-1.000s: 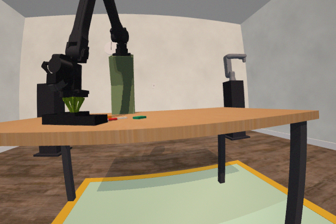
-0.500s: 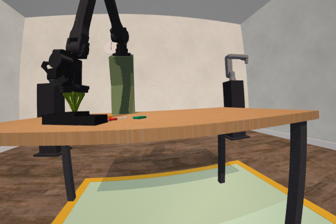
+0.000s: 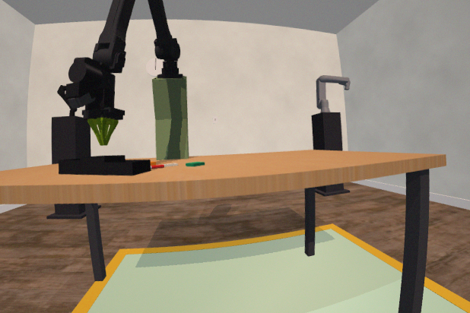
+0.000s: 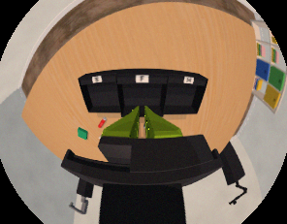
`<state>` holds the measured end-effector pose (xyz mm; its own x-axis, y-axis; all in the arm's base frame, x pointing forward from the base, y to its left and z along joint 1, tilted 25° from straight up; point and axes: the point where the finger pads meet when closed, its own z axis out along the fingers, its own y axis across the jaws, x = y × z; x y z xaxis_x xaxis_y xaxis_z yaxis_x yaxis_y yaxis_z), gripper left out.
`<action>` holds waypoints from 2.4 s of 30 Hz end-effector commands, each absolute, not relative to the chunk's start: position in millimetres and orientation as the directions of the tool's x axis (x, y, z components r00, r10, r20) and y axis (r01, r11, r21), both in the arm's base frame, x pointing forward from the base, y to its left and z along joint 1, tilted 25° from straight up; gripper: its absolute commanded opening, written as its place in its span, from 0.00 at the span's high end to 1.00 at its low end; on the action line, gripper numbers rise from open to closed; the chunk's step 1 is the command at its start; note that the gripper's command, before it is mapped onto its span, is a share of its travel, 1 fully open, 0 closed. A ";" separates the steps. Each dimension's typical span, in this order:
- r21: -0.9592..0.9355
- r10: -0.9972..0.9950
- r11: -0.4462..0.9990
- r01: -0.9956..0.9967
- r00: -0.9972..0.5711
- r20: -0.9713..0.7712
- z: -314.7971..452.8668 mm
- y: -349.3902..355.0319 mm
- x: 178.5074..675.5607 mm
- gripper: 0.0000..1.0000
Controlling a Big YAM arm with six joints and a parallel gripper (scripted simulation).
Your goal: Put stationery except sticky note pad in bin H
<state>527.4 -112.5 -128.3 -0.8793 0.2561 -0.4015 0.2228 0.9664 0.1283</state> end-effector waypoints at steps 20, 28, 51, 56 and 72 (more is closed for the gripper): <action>0.135 0.252 0.967 0.215 -0.868 -0.428 -98.2 -27.0 565.0 0.92; 0.134 0.267 0.963 0.232 -0.869 -0.416 -115.8 -36.8 562.2 0.92; 0.133 0.258 0.966 0.222 -0.872 -0.416 -167.8 -29.1 584.7 0.92; 0.131 0.252 0.967 0.217 -0.872 -0.419 -160.7 -32.2 584.1 0.92; 0.131 0.252 0.967 0.217 -0.872 -0.419 -160.8 -32.1 583.8 0.92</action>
